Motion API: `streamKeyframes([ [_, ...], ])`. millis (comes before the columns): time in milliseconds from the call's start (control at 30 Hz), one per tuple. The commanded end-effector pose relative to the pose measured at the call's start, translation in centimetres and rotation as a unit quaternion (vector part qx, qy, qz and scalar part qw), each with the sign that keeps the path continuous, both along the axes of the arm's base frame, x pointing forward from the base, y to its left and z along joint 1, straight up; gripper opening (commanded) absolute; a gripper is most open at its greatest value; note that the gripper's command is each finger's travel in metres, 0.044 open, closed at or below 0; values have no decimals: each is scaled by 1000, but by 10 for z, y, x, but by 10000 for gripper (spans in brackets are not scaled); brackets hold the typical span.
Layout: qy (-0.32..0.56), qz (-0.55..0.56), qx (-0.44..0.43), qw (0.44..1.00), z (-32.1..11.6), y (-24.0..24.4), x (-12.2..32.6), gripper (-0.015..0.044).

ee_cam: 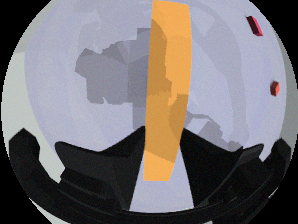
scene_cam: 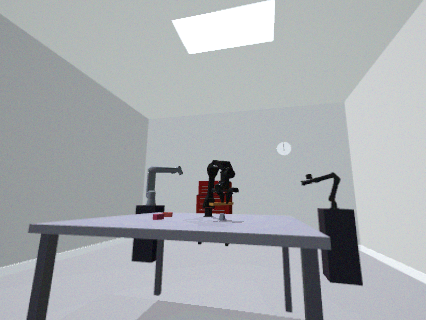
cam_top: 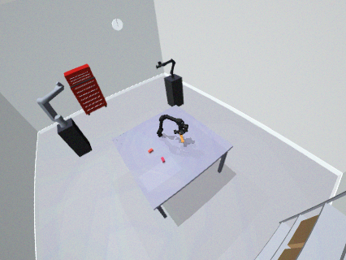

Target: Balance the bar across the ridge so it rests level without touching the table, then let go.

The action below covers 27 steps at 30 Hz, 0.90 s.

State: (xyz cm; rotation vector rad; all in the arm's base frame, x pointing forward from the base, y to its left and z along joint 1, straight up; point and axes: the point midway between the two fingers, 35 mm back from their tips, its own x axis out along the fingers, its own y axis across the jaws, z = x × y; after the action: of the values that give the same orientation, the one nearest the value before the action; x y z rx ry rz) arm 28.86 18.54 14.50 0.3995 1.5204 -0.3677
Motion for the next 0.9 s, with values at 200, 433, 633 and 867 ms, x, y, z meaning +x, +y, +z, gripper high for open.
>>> streamKeyframes([
  [200,-3,6,1,1000,-10,4,2,0],
  [433,-3,7,1,1000,-21,4,2,0],
  [633,-3,7,1,1000,-31,4,2,0],
  [867,-3,8,1,1000,-41,3,2,0],
])
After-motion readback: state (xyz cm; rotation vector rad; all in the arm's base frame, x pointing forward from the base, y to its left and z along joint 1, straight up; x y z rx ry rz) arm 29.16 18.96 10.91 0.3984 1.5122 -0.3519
